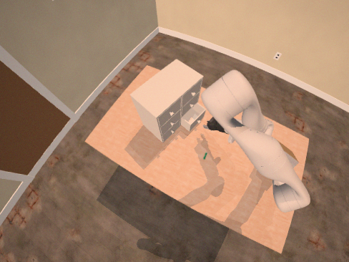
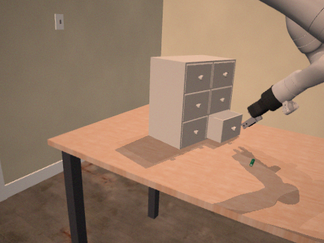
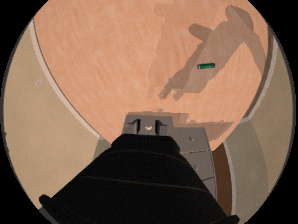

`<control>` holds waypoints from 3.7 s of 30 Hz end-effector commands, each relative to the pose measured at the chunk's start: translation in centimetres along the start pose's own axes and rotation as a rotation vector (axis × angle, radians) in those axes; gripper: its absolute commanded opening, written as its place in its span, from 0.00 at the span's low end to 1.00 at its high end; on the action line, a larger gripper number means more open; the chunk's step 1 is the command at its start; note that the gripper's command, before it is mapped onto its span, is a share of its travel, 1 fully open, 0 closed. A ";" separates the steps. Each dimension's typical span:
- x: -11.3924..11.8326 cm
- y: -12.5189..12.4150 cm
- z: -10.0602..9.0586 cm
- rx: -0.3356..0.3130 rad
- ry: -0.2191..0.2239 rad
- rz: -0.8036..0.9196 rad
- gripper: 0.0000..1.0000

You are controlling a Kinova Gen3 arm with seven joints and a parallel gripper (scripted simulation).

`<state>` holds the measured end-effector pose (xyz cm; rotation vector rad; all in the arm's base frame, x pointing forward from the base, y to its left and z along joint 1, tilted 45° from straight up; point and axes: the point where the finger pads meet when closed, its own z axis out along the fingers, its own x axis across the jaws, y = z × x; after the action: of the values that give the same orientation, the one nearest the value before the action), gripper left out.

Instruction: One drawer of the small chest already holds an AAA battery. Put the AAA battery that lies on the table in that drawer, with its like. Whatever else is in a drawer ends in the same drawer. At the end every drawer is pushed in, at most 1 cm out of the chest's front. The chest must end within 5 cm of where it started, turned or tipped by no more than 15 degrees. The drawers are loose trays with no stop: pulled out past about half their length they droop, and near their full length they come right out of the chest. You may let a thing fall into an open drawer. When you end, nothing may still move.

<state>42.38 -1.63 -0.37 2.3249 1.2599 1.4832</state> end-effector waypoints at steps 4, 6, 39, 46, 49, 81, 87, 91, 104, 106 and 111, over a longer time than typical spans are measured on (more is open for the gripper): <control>0.1 -0.8 1.0 0.010 0.005 0.000 0.67; 0.1 -0.9 1.3 0.010 0.005 0.000 0.67; 0.1 -1.4 2.9 0.010 0.005 0.000 0.67; 0.1 -1.4 2.9 0.010 0.005 0.000 0.67; 0.1 -1.4 2.9 0.010 0.005 0.000 0.67; 0.1 -1.3 2.9 0.010 0.005 0.000 0.67; 0.1 -1.3 2.9 0.010 0.005 0.000 0.67; 0.1 -1.3 2.9 0.010 0.005 0.000 0.67; 0.1 -1.3 2.9 0.010 0.005 0.000 0.67; 0.1 -1.3 2.9 0.010 0.005 0.000 0.67; 0.1 -1.3 2.9 0.010 0.005 0.000 0.67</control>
<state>43.87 0.30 -2.45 2.3308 1.2728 1.4867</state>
